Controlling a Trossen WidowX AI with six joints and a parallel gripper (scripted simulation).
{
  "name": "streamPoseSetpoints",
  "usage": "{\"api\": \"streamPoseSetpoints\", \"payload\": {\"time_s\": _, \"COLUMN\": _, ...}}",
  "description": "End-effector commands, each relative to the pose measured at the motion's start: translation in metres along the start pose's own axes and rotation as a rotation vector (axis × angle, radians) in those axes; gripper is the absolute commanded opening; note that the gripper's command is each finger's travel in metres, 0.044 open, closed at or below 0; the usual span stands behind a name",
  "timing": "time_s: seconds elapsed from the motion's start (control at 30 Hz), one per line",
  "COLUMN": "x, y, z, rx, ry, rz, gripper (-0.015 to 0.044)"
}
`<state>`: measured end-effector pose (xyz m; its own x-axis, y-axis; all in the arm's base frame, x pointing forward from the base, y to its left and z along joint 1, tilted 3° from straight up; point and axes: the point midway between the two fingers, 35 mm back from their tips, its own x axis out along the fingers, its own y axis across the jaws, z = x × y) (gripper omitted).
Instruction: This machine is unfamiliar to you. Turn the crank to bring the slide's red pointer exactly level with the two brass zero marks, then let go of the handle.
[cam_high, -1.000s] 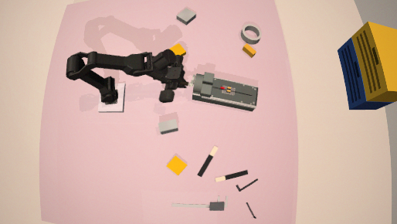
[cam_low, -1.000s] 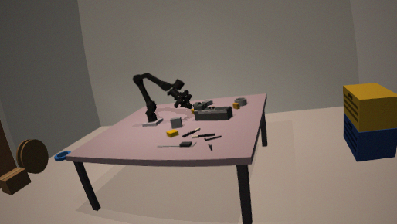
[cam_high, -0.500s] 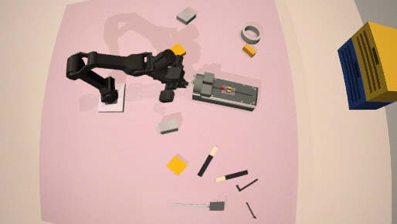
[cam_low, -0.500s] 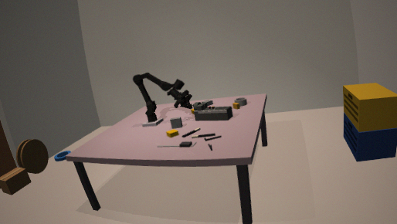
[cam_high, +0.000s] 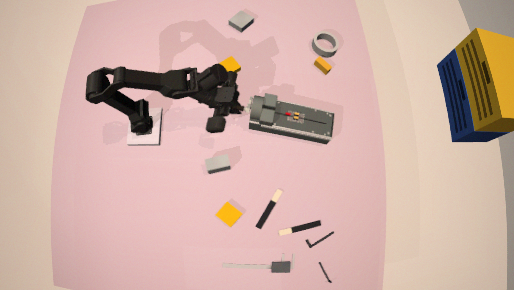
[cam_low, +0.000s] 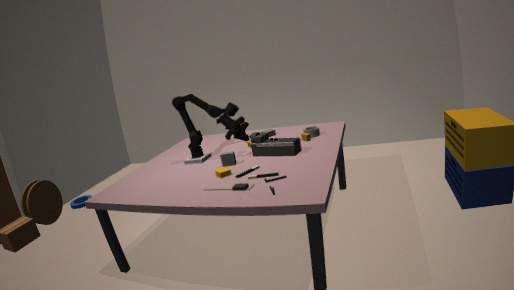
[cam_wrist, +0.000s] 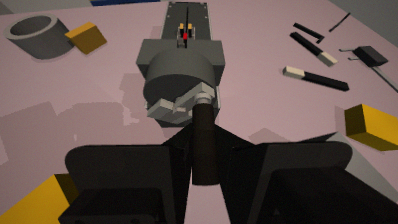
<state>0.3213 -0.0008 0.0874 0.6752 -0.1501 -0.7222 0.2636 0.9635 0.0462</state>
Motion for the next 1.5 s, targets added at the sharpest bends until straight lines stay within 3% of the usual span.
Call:
{"api": "streamPoseSetpoints", "payload": {"time_s": 0.0, "x": 0.000, "y": 0.000, "z": 0.000, "rx": 0.000, "ry": 0.000, "rz": 0.000, "gripper": 0.0053}}
{"api": "streamPoseSetpoints", "payload": {"time_s": 0.5, "x": 0.000, "y": 0.000, "z": 0.000, "rx": 0.000, "ry": 0.000, "rz": 0.000, "gripper": 0.0440}}
{"api": "streamPoseSetpoints", "payload": {"time_s": 1.47, "x": -0.076, "y": 0.001, "z": 0.079, "rx": 0.002, "ry": 0.002, "rz": -0.003, "gripper": 0.0440}}
